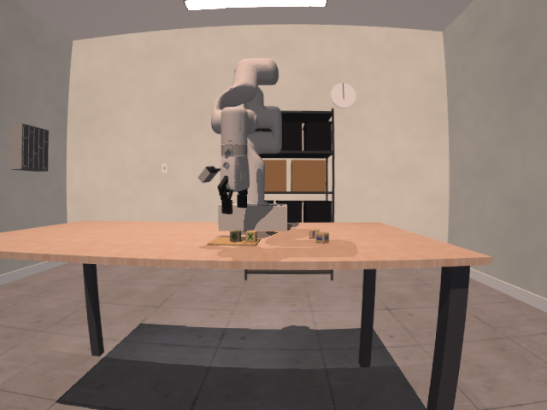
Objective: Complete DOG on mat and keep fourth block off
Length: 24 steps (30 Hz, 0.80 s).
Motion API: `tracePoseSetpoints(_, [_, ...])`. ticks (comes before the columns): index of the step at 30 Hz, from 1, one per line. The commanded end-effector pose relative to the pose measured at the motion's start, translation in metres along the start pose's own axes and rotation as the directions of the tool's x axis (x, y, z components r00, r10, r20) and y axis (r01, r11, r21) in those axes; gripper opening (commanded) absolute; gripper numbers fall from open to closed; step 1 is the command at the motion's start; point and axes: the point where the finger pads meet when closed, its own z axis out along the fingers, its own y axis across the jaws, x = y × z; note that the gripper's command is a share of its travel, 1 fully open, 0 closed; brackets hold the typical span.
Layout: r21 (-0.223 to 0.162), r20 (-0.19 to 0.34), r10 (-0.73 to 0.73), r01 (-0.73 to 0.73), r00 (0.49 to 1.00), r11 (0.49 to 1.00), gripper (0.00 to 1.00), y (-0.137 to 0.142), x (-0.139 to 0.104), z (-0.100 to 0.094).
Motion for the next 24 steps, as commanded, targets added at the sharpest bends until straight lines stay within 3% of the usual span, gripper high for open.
tracePoseSetpoints(1, [-0.028,-0.014,0.134,-0.135,0.991,0.990,1.00,0.003,0.000,0.000])
tracePoseSetpoints(3, [-0.028,-0.014,0.134,-0.135,0.991,0.990,1.00,0.003,0.000,0.000])
tracePoseSetpoints(4, [-0.043,-0.025,0.213,-0.214,0.977,0.976,1.00,0.005,0.000,0.001])
tracePoseSetpoints(8, [-0.058,-0.042,0.298,-0.300,0.954,0.952,1.00,0.007,0.001,0.002])
tracePoseSetpoints(18, [-0.085,-0.108,0.543,-0.552,0.833,0.830,1.00,0.016,0.002,0.004])
tracePoseSetpoints(20, [-0.085,-0.108,0.543,-0.552,0.833,0.830,1.00,0.016,0.002,0.004])
tracePoseSetpoints(21, [-0.087,-0.129,0.603,-0.615,0.787,0.784,1.00,0.018,0.002,0.005])
tracePoseSetpoints(24, [-0.086,-0.147,0.650,-0.664,0.746,0.743,1.00,0.020,0.003,0.005])
